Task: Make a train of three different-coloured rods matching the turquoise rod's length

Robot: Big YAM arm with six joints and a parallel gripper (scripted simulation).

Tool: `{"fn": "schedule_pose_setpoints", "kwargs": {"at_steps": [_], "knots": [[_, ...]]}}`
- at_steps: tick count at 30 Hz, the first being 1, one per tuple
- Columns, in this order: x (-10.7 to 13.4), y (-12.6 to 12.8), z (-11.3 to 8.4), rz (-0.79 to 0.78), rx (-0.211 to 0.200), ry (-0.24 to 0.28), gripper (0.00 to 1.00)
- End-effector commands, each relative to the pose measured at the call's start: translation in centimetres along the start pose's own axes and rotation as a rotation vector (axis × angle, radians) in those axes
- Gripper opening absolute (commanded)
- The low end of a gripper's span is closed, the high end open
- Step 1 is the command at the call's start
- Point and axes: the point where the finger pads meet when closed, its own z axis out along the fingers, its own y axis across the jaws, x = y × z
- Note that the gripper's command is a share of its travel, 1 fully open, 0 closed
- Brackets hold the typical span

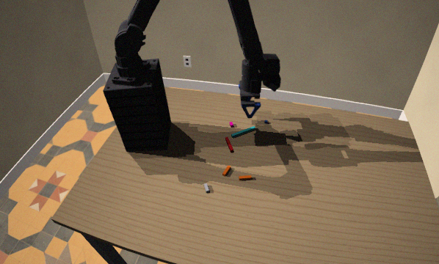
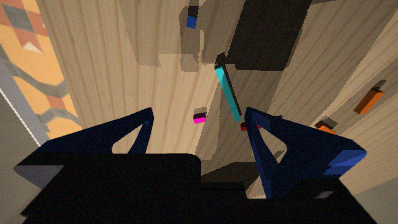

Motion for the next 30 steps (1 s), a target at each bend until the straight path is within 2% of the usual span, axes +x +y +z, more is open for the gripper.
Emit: {"fn": "schedule_pose_setpoints", "kwargs": {"at_steps": [1, 2, 4, 5, 6, 10, 11, 12, 15, 16, 21, 22, 23, 26, 27, 30], "knots": [[-2.3, 0.5, -1.3, 0.044, -0.011, -0.064, 1.00], [-1.1, 0.5, -1.3, 0.128, -0.012, -0.057, 1.00], [-1.1, 0.5, -1.3, 0.128, -0.012, -0.057, 1.00], [-0.6, 0.4, -0.6, 0.130, -0.008, -0.040, 1.00], [-0.4, 0.5, -0.9, 0.216, -0.012, -0.048, 1.00], [-0.5, 0.4, -0.9, 0.218, -0.012, -0.048, 1.00], [-1.1, 0.5, -1.0, 0.219, -0.015, -0.059, 1.00], [-0.2, 0.5, -1.1, 0.301, -0.017, -0.055, 1.00], [0.1, 0.3, -0.7, 0.305, -0.013, -0.044, 1.00], [0.3, 0.4, -1.0, 0.388, -0.018, -0.052, 1.00], [0.4, 0.3, -0.8, 0.390, -0.017, -0.049, 1.00], [-0.7, 0.5, -1.0, 0.391, -0.023, -0.065, 1.00], [0.7, 0.4, -1.0, 0.470, -0.021, -0.053, 1.00], [0.9, 0.2, -0.7, 0.474, -0.018, -0.046, 1.00], [1.1, 0.3, -0.9, 0.553, -0.022, -0.051, 1.00], [1.2, 0.3, -0.8, 0.554, -0.021, -0.048, 1.00]]}}
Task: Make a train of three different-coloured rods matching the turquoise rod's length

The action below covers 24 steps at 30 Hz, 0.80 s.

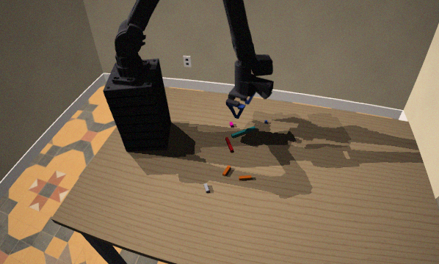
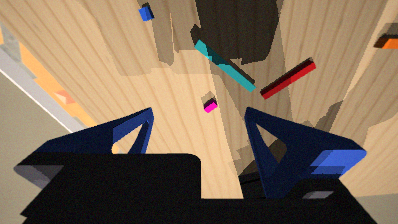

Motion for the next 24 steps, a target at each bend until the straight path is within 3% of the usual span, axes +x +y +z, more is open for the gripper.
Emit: {"fn": "schedule_pose_setpoints", "kwargs": {"at_steps": [1, 5, 6, 24], "knots": [[-0.5, 0.9, -1.1, 0.133, -0.033, -0.039, 1.00], [-1.0, 1.0, -1.2, 0.140, -0.038, -0.045, 1.00], [-0.2, 0.6, -1.1, 0.211, -0.034, -0.038, 1.00], [1.5, -0.5, -0.9, 0.581, -0.039, -0.030, 1.00]]}}
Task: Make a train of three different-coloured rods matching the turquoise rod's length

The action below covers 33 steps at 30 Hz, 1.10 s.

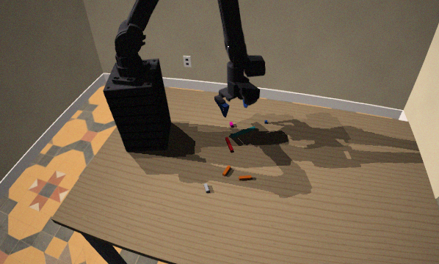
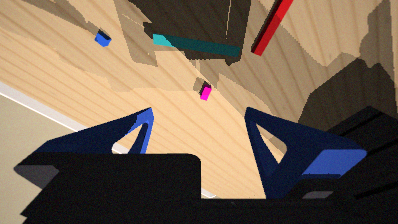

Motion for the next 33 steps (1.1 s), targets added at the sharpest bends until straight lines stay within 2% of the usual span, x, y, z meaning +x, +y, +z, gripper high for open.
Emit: {"fn": "schedule_pose_setpoints", "kwargs": {"at_steps": [1, 3, 9, 18, 19, 33], "knots": [[-0.2, 1.1, -1.1, 0.089, -0.045, -0.019, 1.00], [0.0, 0.7, -1.0, 0.177, -0.045, -0.017, 1.00], [0.3, 0.0, -1.0, 0.315, -0.045, -0.014, 1.00], [0.2, 0.2, -1.0, 0.359, -0.052, -0.014, 1.00], [0.3, 0.1, -0.9, 0.358, -0.048, -0.013, 0.23], [0.3, 0.1, -0.9, 0.352, -0.047, -0.013, 0.23]]}}
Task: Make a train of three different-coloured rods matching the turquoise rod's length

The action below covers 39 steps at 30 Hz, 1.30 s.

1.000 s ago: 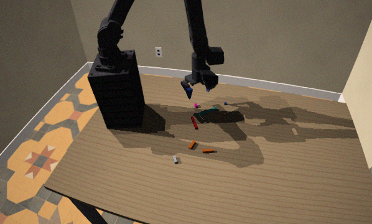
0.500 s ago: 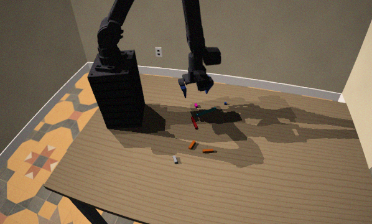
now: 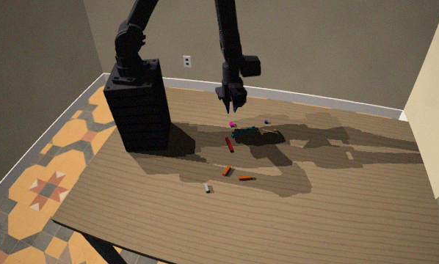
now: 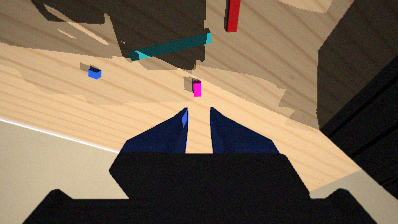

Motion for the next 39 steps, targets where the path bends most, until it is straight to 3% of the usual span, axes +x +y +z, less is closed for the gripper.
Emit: {"fn": "schedule_pose_setpoints", "kwargs": {"at_steps": [1, 22, 29, 39], "knots": [[0.1, 1.5, -0.9, 0.002, -0.048, -0.005, 0.23], [0.1, 1.5, -0.8, 0.002, -0.047, -0.005, 0.23], [0.2, 0.7, 0.3, 0.000, -0.020, -0.003, 0.23], [0.0, 1.0, 1.0, 0.002, -0.025, -0.004, 0.23]]}}
